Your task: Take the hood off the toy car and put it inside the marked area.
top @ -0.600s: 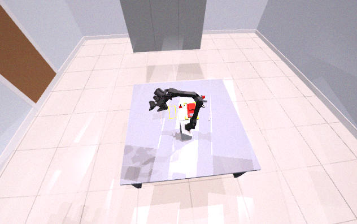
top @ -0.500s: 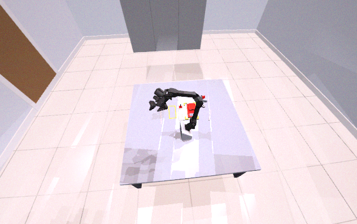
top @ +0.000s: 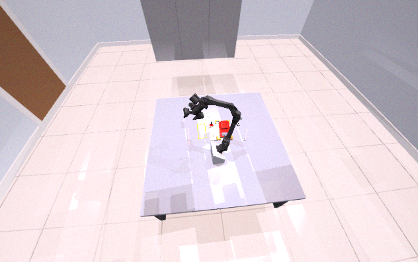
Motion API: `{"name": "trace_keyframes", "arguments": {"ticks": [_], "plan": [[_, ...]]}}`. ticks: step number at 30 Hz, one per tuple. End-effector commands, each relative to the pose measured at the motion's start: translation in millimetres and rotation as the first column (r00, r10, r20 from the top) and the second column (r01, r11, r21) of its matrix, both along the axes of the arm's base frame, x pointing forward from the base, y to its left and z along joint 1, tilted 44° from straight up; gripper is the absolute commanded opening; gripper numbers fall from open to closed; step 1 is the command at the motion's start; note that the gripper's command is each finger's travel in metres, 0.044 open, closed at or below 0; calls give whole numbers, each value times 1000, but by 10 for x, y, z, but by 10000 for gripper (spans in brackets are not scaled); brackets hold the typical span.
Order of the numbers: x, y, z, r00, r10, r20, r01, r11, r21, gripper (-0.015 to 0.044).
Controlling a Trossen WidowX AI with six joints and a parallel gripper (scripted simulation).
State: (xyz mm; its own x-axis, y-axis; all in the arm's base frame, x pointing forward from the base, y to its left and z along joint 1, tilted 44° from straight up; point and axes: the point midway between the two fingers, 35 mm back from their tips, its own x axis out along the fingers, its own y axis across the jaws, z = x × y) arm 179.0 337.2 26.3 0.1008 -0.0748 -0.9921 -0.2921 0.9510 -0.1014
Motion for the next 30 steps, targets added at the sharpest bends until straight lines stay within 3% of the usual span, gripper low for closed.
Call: {"name": "trace_keyframes", "arguments": {"ticks": [1,16,30], "plan": [[324,-316,87,998,-35,43,37,998,-40,440],[1240,-1669,406,974,-134,182,177,953,-244,440],[1495,-3127,758,951,-211,226,298,825,-480,440]]}}
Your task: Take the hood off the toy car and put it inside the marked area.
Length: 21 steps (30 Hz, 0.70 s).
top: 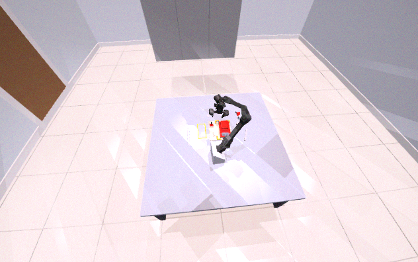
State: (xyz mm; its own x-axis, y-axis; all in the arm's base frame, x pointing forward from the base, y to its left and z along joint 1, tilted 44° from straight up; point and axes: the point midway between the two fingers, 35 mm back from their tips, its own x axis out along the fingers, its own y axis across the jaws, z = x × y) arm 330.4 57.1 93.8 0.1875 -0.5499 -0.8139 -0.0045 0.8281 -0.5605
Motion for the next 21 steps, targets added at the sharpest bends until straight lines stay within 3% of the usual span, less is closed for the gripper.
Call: {"name": "trace_keyframes", "arguments": {"ticks": [1,6,21], "plan": [[-24,-428,110,999,-44,-17,42,996,-78,440],[-19,-814,194,995,-93,-39,86,984,-159,440],[-11,-860,160,995,-95,-40,87,983,-161,440]]}}
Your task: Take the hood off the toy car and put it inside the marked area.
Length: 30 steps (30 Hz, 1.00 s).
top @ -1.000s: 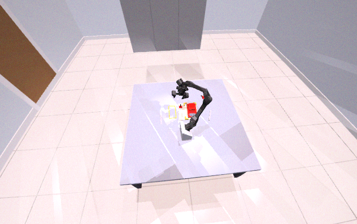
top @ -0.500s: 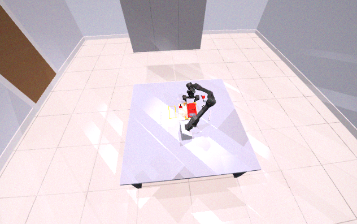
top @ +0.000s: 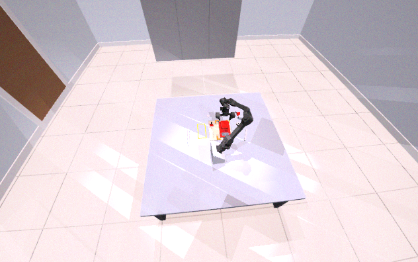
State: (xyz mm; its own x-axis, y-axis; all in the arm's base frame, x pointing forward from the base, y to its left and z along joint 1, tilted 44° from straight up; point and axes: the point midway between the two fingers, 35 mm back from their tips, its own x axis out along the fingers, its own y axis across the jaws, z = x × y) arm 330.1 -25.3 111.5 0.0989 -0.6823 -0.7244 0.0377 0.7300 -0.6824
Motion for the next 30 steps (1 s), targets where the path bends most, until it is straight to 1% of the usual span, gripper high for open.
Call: {"name": "trace_keyframes", "arguments": {"ticks": [1,30], "plan": [[-7,-40,-22,1000,-3,-4,3,1000,-5,440],[16,-158,-145,1000,-3,-4,3,1000,-5,440]]}}
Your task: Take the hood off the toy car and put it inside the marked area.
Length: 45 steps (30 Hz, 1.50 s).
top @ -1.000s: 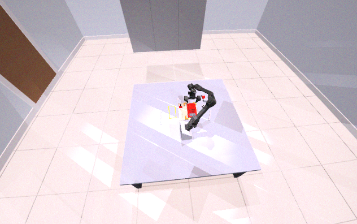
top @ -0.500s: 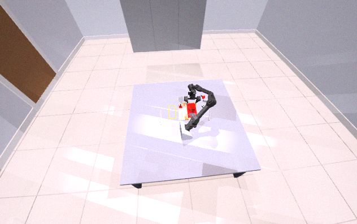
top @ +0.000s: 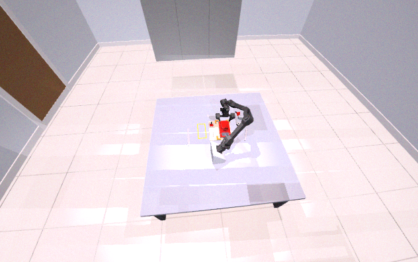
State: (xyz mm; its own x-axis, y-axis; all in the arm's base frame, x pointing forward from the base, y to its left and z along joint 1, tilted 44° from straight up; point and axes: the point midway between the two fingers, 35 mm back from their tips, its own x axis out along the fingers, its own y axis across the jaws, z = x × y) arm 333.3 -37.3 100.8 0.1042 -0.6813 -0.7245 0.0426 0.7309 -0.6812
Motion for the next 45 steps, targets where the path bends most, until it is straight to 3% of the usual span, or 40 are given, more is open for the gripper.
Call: {"name": "trace_keyframes", "arguments": {"ticks": [1,45], "plan": [[-15,-42,-42,1000,-3,-11,3,1000,-6,440],[-6,-235,-213,1000,-3,-10,3,1000,-9,440]]}}
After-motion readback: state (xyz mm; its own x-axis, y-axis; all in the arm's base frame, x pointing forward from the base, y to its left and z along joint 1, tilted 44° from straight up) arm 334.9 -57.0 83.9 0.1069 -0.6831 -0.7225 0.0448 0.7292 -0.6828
